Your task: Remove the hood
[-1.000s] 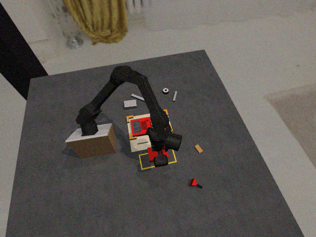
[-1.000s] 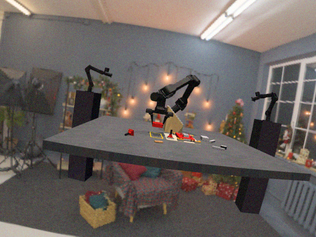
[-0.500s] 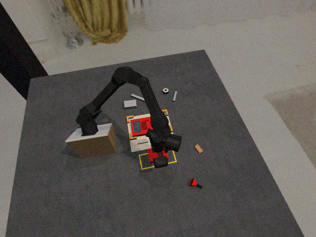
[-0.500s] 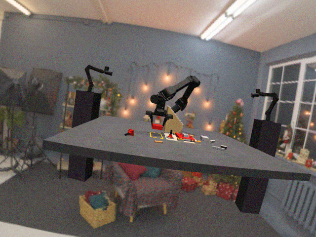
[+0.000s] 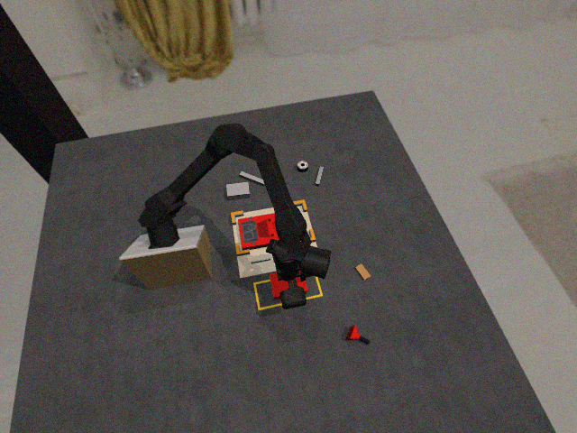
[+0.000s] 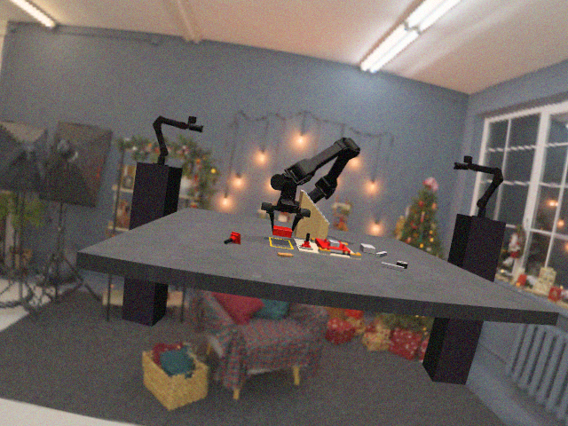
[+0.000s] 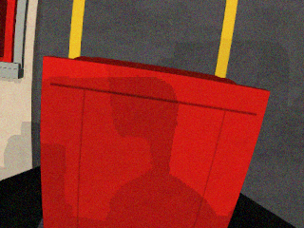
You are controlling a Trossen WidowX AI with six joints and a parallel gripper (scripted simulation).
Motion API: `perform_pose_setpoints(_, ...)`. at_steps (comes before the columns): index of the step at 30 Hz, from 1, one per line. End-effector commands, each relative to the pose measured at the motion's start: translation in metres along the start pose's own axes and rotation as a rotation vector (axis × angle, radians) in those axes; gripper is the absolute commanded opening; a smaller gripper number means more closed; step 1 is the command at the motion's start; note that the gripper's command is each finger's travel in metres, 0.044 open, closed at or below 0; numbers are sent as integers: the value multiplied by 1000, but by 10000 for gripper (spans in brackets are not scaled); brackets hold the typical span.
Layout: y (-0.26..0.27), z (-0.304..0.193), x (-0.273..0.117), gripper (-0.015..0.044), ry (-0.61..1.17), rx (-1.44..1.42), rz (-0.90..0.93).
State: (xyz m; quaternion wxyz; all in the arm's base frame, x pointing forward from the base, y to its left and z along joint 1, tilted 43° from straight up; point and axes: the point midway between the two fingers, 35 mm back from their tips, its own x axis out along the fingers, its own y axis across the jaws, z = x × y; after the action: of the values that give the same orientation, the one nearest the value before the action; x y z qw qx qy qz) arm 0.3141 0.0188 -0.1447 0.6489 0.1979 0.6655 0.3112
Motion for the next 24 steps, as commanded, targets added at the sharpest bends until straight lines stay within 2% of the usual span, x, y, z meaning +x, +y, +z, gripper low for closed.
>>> perform_pose_setpoints(1, 1, -1, 4, 0, 0, 6, 4)
perform_pose_setpoints(24, 1, -2, 18, 0, 0, 6, 6)
